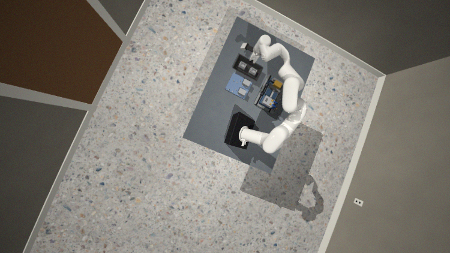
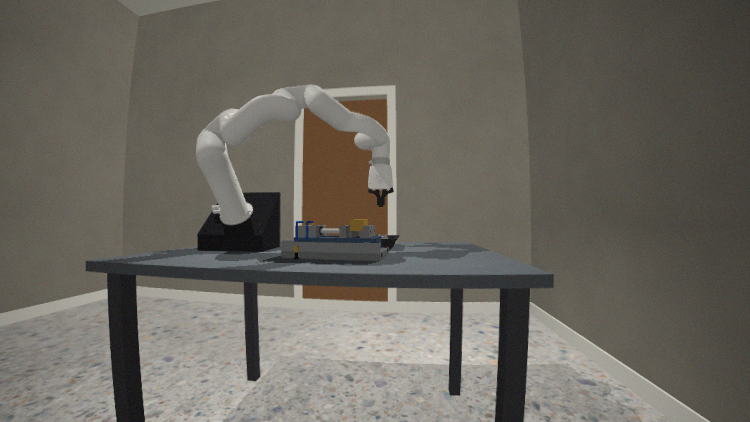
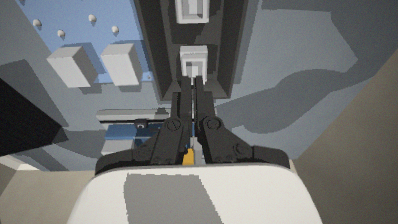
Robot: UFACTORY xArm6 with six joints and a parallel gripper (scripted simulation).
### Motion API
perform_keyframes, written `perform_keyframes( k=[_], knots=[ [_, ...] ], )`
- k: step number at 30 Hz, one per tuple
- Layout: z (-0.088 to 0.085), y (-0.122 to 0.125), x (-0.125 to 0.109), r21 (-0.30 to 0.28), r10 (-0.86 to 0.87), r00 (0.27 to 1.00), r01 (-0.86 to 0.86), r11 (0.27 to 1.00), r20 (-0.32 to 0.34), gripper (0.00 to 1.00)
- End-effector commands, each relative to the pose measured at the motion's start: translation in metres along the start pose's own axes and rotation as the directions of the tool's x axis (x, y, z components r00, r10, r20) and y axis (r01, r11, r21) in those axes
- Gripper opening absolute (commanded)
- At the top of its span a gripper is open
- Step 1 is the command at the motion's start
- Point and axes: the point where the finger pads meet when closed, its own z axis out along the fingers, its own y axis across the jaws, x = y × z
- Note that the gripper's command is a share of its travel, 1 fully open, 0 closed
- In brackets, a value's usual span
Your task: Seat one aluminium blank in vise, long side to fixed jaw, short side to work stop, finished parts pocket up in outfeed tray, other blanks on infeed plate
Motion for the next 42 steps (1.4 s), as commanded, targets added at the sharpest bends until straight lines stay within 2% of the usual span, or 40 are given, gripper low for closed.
perform_keyframes(
  k=[1,23,42],
  knots=[
    [0.002,0.001,0.0,-0.004,0.001,1.0,-0.001,1.0,-0.003,0.0],
    [0.04,0.002,0.001,-0.004,0.001,1.0,-0.001,1.0,-0.003,0.0],
    [0.051,0.002,0.001,-0.004,0.001,1.0,-0.001,1.0,-0.003,0.0]
  ],
)
